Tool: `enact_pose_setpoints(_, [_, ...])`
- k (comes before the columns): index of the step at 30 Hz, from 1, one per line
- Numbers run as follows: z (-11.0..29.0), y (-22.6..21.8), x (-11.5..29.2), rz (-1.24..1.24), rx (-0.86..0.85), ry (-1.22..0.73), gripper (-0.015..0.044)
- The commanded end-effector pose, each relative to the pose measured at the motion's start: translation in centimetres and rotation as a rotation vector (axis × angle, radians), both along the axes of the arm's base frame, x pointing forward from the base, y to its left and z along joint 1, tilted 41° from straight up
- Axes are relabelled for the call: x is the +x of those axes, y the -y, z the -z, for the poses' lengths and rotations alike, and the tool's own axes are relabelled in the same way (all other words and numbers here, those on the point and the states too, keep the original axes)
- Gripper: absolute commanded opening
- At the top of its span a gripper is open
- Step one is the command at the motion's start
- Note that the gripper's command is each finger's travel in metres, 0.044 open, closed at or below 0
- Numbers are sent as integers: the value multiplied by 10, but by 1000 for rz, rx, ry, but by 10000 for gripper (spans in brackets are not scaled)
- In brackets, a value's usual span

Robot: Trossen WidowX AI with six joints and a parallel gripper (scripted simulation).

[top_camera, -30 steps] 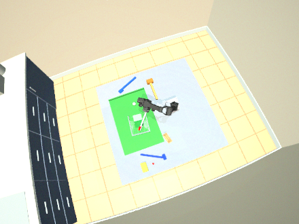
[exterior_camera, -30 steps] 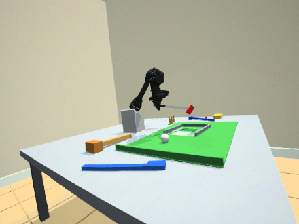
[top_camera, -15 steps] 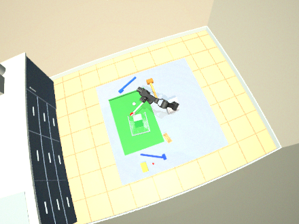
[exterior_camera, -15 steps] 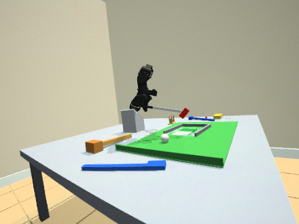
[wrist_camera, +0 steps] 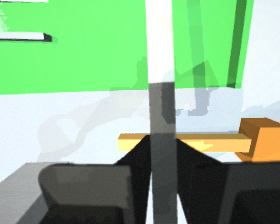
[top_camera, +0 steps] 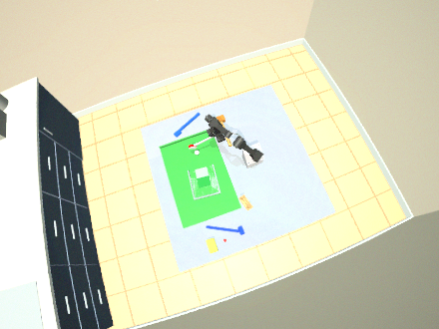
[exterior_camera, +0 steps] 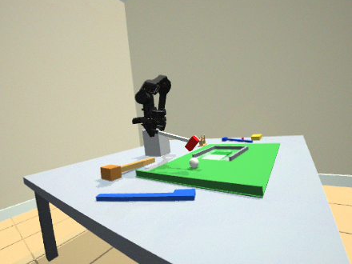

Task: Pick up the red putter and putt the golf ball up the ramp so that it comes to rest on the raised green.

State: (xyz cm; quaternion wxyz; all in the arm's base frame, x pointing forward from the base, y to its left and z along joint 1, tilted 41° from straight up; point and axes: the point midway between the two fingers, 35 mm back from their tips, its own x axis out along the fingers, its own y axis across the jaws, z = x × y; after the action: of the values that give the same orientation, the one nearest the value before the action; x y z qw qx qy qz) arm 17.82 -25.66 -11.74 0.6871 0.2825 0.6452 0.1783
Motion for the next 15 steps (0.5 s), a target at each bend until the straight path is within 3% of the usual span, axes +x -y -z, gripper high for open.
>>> enact_pose_setpoints(1, [17,11,-18,78,16,-63,0])
enact_pose_setpoints(15, [47,-12,-15,81,17,-65,0])
